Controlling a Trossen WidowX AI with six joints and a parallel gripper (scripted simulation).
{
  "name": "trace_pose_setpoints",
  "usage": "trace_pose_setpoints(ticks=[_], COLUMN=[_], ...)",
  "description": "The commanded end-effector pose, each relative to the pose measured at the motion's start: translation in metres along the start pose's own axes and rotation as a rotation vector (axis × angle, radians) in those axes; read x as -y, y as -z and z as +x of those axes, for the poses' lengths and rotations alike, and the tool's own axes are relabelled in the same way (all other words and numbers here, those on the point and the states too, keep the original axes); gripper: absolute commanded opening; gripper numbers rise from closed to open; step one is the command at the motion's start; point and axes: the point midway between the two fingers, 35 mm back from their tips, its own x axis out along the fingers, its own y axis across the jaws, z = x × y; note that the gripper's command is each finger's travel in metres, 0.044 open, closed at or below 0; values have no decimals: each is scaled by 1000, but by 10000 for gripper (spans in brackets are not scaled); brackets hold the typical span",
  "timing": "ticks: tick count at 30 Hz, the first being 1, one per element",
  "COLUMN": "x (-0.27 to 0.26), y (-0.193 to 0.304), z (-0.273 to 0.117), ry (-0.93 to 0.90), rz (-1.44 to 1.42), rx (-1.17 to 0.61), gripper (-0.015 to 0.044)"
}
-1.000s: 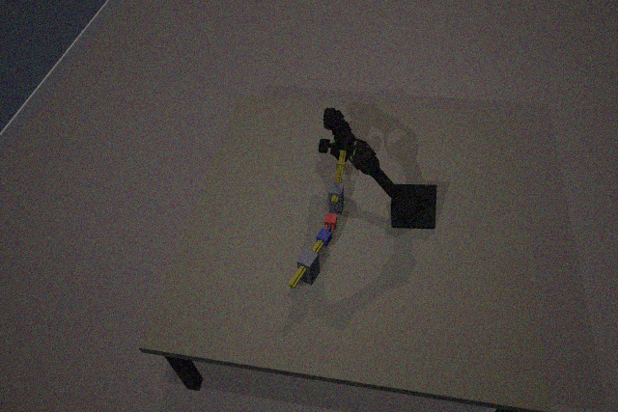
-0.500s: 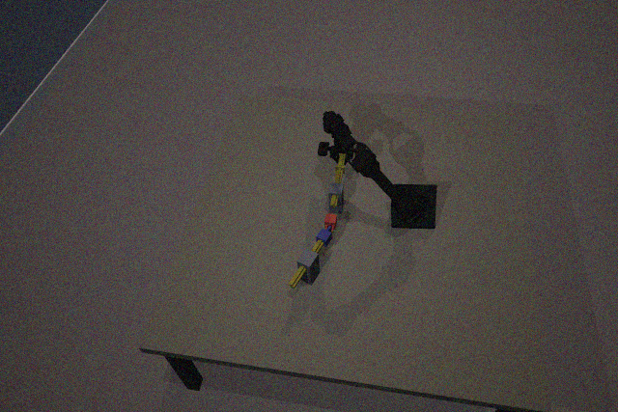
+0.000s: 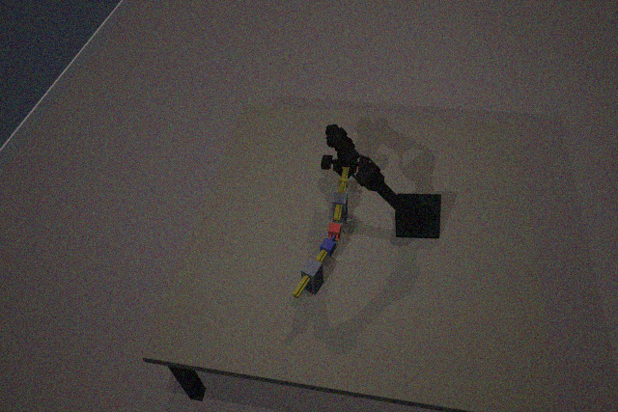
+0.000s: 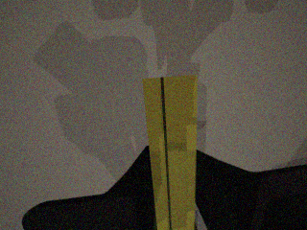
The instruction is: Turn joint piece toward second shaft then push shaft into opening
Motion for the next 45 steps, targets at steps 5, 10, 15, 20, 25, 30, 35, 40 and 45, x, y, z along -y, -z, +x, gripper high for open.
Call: trace_pose_setpoints(ticks=[5, 10, 15, 20, 25, 30, 35, 40, 45], x=[0, 0, 0, 0, 0, 0, 0, 0, 0], y=[13, 21, 29, 36, 44, 51, 59, 67, 66], z=[1, 1, 1, 1, 1, 1, 1, 1, 1], ry=[-1, -1, -1, -1, 0, 0, 0, 0, 1], rz=[5, 5, 5, 5, 6, 6, 6, 6, 2], rx=[-3, -4, -4, -5, -5, -6, -6, -7, -3], gripper=[0, 0, 0, 0, 0, 0, 0, 0, 0])
